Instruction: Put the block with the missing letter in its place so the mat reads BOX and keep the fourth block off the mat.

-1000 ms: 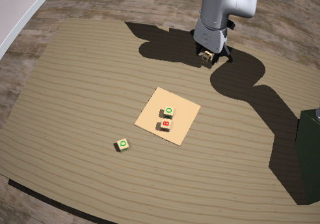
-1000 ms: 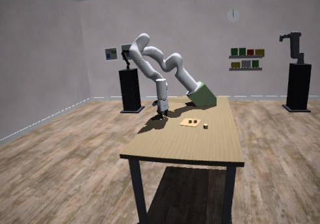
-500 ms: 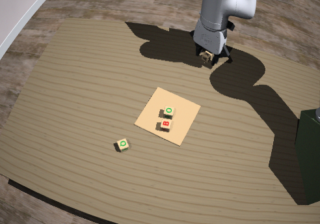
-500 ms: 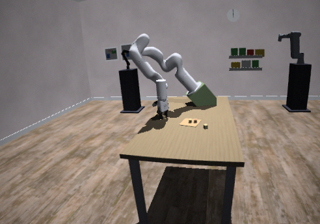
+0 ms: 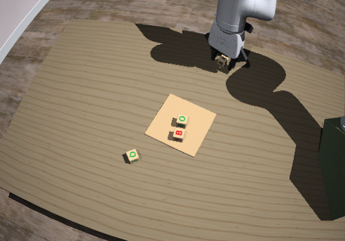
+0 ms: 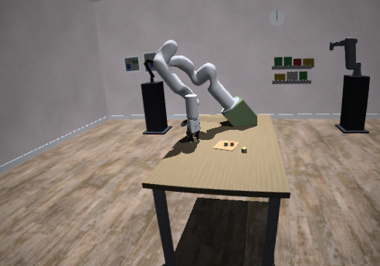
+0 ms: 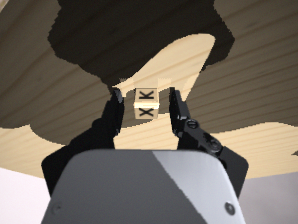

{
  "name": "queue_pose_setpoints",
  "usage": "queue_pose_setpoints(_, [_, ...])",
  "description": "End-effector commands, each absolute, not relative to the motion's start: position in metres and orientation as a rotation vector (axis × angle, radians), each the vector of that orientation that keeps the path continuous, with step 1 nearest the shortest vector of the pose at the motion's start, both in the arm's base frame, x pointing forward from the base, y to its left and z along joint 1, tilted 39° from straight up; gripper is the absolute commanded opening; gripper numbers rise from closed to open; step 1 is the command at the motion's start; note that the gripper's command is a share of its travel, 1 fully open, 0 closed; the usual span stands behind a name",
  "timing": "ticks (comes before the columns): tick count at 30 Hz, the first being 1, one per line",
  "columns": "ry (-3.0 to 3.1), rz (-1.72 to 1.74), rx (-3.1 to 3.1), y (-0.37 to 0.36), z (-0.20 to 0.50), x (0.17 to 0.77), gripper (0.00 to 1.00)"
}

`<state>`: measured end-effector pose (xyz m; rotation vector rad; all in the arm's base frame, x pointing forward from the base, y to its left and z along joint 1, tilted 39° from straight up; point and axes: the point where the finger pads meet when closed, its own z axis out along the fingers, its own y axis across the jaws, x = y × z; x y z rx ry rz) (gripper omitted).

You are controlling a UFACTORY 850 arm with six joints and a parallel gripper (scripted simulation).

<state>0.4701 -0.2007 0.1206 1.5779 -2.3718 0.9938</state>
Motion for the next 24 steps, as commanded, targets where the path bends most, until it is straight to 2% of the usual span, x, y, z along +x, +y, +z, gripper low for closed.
queue_pose_setpoints(1, [-2.372, 0.995, 1.578, -0.2005, 0.1210, 0.4705, 0.63])
queue_pose_setpoints(11, [-2.372, 0.995, 1.578, -0.2005, 0.1210, 0.4705, 0.63])
queue_pose_setpoints(12, [-2.372, 0.995, 1.578, -0.2005, 0.1210, 0.4705, 0.42])
queue_pose_setpoints(24, [-2.372, 0.995, 1.578, -0.2005, 0.1210, 0.4705, 0.42])
